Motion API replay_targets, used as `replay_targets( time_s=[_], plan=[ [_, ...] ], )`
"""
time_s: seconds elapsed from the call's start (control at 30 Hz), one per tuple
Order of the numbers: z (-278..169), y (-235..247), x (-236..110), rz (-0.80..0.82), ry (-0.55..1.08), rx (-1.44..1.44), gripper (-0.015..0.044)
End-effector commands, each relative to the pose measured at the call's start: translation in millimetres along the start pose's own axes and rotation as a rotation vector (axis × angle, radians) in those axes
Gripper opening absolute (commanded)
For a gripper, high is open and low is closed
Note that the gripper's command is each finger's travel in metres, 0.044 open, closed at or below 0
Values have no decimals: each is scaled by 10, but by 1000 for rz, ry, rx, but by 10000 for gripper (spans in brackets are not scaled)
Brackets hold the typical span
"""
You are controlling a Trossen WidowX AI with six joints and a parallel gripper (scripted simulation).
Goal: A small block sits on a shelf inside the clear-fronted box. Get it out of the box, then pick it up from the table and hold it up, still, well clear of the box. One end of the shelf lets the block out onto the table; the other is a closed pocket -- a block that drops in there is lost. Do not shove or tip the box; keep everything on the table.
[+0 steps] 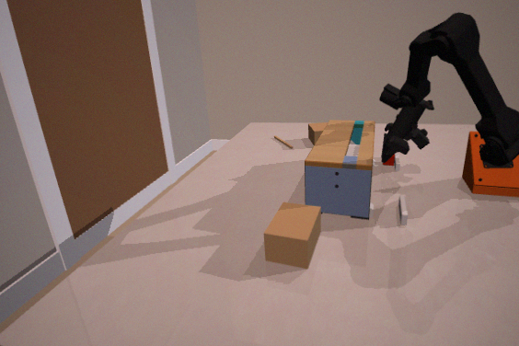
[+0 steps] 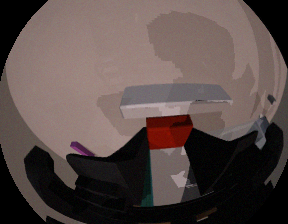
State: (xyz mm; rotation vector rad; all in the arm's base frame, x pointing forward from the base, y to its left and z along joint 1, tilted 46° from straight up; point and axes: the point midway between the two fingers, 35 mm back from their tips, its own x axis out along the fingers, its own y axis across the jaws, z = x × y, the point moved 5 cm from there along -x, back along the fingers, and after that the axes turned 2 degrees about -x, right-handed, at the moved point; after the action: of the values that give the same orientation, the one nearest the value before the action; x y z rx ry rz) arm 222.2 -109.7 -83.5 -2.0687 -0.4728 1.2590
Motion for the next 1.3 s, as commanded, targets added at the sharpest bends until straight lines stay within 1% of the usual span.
replay_targets(
  time_s=[0.0,0.07,0.1,0.43,0.7,1.2,1.27],
  plan=[
    [13,-8,5,-4,0,9,55],
    [-4,-2,-22,-3,0,8,3],
    [-24,4,-57,-2,0,8,0],
    [-242,22,-536,3,-1,0,0],
    [-270,18,-608,11,1,14,0],
    [-467,-105,-1466,191,65,379,0],
    [-472,-125,-1540,205,73,412,0]
  ],
)
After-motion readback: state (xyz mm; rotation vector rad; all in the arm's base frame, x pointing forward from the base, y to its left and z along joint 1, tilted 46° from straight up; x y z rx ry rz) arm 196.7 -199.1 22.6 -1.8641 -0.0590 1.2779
